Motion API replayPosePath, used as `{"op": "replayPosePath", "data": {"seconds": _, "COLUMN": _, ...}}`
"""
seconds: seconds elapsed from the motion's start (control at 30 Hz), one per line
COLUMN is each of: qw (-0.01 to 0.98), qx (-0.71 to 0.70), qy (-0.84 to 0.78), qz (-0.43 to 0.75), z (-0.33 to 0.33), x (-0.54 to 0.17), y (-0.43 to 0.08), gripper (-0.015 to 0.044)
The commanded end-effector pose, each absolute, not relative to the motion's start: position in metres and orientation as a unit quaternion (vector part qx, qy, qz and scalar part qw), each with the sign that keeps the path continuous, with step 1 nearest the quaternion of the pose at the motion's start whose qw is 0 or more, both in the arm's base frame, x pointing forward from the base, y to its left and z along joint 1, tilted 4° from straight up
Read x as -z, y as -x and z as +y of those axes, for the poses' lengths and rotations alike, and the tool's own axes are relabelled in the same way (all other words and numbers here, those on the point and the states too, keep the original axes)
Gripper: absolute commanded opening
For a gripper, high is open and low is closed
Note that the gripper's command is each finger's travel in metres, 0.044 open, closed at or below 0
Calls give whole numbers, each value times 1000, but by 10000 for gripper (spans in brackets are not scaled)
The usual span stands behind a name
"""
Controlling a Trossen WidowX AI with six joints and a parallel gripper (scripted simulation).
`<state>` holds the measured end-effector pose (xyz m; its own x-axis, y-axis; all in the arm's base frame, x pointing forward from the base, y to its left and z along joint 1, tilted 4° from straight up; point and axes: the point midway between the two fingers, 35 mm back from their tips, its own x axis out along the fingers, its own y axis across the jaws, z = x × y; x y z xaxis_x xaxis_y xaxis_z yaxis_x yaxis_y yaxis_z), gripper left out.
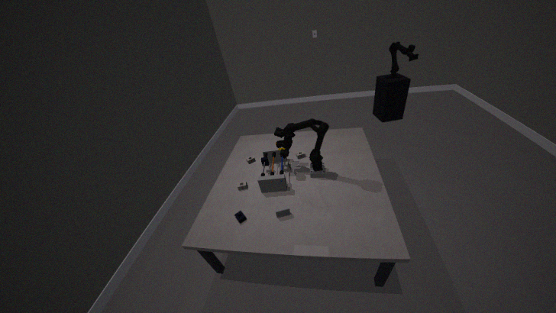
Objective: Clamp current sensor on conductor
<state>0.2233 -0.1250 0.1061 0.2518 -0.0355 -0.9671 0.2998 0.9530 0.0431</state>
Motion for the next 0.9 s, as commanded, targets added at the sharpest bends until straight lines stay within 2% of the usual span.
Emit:
{"op": "replayPosePath", "data": {"seconds": 0.0, "qw": 787, "qx": 54, "qy": -73, "qz": 611, "z": -104, "x": -91, "y": -221, "gripper": 327}}
{"op": "replayPosePath", "data": {"seconds": 0.87, "qw": 787, "qx": 54, "qy": -73, "qz": 610, "z": -105, "x": -59, "y": -231, "gripper": 327}}
